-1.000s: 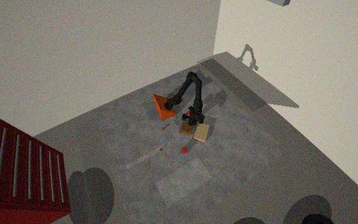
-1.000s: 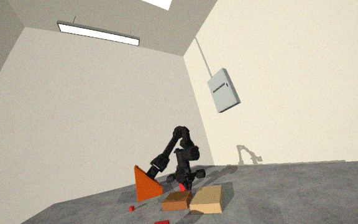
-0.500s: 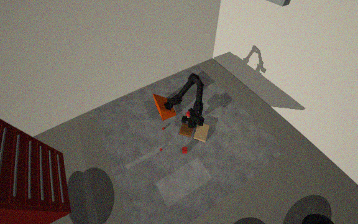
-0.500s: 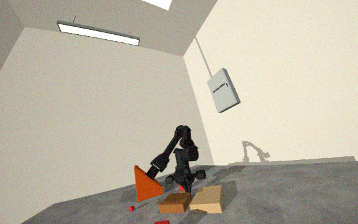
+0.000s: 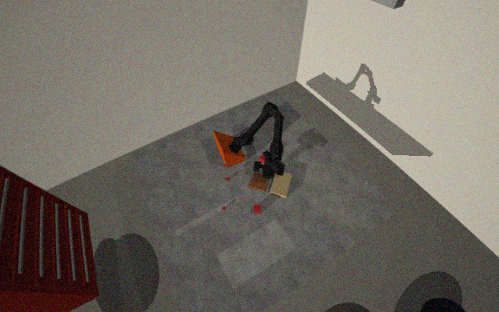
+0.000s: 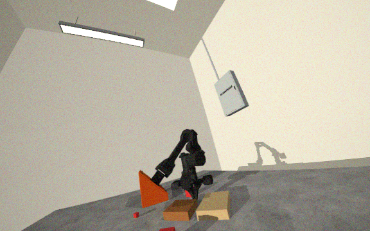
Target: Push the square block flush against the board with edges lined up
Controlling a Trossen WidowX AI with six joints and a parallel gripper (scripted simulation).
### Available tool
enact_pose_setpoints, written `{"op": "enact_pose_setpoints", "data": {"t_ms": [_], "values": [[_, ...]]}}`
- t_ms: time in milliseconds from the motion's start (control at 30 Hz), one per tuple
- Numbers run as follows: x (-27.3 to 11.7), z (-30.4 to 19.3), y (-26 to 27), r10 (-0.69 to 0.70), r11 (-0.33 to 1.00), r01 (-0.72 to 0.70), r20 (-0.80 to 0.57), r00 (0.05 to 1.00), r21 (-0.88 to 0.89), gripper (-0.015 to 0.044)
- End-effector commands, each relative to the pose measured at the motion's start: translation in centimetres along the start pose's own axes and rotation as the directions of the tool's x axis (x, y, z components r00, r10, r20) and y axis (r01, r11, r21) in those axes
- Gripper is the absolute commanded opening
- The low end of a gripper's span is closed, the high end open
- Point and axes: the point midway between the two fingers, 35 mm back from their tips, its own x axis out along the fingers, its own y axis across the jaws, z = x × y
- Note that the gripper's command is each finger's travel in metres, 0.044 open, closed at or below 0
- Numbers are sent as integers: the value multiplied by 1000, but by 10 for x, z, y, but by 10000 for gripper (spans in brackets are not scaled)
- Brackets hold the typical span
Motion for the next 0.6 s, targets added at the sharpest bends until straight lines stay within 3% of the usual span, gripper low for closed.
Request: {"op": "enact_pose_setpoints", "data": {"t_ms": [0, 567], "values": [[0, -6, 0, -3, 1000, 3, 4, 1000, 0, 0], [0, -33, -1, 1, 1000, -1, 2, 1000, 1, 0]]}}
